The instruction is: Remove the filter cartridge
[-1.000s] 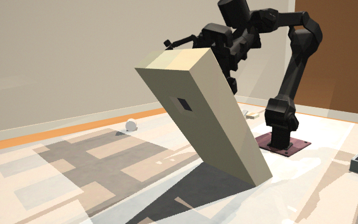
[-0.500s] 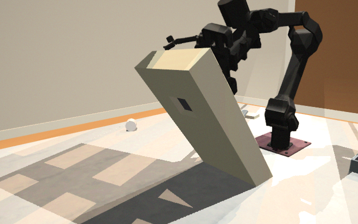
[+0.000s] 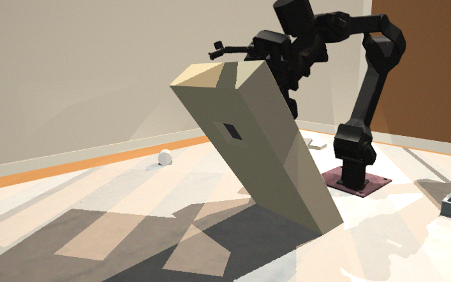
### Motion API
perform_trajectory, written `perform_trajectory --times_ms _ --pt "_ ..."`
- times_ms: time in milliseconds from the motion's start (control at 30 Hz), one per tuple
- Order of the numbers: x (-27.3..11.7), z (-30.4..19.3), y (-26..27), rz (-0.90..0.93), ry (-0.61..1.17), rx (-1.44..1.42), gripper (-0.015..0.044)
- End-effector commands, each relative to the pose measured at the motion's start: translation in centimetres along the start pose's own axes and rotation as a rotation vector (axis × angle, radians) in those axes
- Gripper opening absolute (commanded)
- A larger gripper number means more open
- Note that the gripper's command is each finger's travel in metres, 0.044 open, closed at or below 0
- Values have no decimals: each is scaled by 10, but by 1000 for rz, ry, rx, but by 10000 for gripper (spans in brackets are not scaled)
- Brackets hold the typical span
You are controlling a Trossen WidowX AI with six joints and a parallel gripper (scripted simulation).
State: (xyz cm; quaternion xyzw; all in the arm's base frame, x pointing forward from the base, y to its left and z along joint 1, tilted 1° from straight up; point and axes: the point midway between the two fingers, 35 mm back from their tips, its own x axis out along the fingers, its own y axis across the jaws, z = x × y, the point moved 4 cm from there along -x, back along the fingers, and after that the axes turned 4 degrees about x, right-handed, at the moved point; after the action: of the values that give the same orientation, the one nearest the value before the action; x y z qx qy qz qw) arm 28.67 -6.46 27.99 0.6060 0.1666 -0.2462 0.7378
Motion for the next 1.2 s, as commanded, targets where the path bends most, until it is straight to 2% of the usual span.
perform_trajectory --times_ms 0,1167 --pt "4 0 -1 -8 2 -2 109" --pt "15 0 -1 -7 2 -2 109"
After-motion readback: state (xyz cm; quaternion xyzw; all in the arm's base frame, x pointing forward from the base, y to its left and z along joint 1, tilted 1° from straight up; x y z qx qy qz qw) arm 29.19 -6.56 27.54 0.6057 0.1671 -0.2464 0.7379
